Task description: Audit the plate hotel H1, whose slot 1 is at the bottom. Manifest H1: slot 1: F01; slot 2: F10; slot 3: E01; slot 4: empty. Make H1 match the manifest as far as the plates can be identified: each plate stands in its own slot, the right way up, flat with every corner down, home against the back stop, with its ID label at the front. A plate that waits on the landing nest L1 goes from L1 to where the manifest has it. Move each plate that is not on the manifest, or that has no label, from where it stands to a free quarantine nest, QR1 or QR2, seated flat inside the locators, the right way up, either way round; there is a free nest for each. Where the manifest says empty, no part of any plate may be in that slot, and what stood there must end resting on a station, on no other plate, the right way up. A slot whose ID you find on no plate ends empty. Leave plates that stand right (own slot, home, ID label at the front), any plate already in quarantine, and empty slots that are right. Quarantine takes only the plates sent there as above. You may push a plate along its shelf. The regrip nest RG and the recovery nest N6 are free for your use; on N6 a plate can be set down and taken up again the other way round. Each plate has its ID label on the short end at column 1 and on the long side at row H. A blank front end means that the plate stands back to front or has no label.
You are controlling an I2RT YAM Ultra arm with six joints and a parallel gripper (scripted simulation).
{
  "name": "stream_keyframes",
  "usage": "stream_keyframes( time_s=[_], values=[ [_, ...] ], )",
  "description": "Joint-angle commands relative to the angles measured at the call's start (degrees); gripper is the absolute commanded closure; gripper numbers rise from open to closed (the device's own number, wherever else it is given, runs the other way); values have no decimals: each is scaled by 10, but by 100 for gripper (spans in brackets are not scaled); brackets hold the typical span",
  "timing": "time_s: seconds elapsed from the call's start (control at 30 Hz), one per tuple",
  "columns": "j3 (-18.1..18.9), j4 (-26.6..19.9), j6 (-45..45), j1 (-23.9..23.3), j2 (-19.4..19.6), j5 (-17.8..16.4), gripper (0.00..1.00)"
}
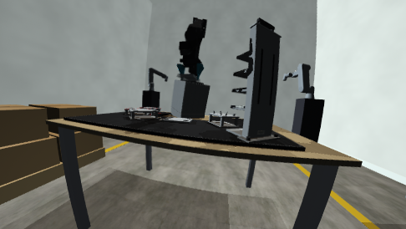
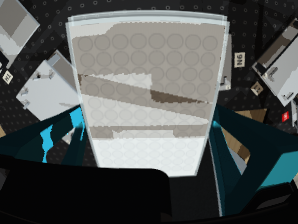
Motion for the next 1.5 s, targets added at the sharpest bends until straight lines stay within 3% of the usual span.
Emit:
stream_keyframes(
  time_s=[0.0,0.3,1.1,1.47],
  values=[
    [2,1,15,-8,-5,-2,14],
    [3,1,50,-55,1,-10,14],
    [32,-10,-51,-157,33,-23,14],
    [64,-22,-104,-209,60,-29,14]
  ],
)
